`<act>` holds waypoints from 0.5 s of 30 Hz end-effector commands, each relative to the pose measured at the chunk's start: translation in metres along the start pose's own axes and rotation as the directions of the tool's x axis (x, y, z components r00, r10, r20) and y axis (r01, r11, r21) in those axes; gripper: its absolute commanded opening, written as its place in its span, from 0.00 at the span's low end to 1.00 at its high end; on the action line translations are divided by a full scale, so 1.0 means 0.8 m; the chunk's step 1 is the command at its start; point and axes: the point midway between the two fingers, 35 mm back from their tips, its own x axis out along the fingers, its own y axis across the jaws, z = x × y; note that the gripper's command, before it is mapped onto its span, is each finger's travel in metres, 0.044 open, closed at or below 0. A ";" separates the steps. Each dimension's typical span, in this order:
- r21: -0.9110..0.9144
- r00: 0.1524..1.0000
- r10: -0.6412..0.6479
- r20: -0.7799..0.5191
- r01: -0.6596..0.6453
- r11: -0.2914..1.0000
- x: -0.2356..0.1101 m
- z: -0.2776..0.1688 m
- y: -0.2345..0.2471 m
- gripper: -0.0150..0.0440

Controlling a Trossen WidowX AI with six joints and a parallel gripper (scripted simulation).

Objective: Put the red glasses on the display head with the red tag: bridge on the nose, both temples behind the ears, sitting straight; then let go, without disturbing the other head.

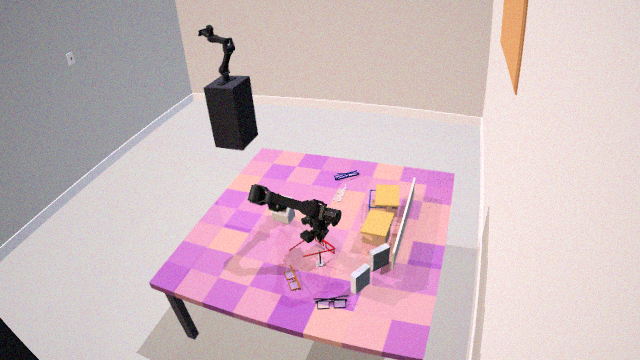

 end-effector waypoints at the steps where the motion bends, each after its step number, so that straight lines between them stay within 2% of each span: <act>1: 0.004 1.000 0.002 -0.002 -0.002 1.000 0.000 0.003 -0.002 0.25; 15: 0.004 1.000 0.002 -0.002 -0.002 1.000 0.000 0.014 -0.007 0.25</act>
